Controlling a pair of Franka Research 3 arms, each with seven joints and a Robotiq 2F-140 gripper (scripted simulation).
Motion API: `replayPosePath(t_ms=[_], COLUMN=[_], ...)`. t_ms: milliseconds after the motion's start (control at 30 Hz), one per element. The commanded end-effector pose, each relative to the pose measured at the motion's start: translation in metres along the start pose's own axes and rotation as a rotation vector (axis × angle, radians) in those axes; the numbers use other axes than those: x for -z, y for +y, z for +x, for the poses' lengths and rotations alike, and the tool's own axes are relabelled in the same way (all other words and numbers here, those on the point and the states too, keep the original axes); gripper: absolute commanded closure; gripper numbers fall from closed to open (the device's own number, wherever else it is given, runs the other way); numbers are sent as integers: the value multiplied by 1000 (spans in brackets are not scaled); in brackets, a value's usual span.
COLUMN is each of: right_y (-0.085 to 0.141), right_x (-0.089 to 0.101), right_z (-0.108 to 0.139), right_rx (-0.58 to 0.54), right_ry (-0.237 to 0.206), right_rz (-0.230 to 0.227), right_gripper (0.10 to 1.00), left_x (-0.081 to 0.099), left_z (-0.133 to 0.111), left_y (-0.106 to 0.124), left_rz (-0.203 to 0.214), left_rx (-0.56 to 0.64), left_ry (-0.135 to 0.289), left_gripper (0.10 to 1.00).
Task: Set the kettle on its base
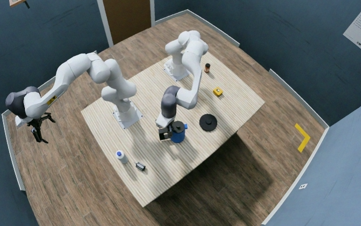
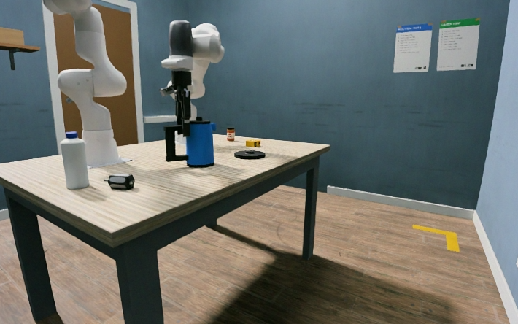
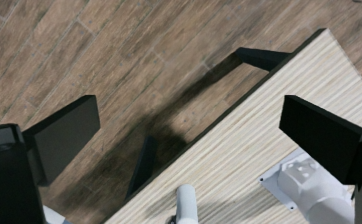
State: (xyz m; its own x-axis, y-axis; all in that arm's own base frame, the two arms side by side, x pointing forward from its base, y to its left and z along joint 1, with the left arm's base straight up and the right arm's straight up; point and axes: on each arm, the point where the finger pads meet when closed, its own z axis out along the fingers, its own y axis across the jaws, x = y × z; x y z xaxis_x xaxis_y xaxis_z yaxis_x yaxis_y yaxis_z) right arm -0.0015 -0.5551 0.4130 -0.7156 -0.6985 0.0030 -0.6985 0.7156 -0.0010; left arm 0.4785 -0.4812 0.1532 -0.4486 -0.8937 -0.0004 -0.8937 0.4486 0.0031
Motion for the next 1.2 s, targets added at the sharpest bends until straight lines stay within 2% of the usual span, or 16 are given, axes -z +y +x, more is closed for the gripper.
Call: replayPosePath(t_ms=[0, 533, 567, 1167], right_y=[0, 0, 0, 0], right_x=[0, 0, 0, 0], right_z=[0, 0, 0, 0], right_rx=[0, 0, 0, 0], right_ry=[0, 0, 0, 0], right_rz=[0, 0, 0, 0], right_gripper=[98, 98, 98, 98], left_x=[0, 0, 0, 0], left_z=[1, 1, 1, 1], left_y=[-1, -1, -1, -1], left_rz=[3, 3, 3, 3], left_rx=[5, 5, 5, 5], left_ry=[0, 0, 0, 0], left_gripper=[576, 576, 999, 999])
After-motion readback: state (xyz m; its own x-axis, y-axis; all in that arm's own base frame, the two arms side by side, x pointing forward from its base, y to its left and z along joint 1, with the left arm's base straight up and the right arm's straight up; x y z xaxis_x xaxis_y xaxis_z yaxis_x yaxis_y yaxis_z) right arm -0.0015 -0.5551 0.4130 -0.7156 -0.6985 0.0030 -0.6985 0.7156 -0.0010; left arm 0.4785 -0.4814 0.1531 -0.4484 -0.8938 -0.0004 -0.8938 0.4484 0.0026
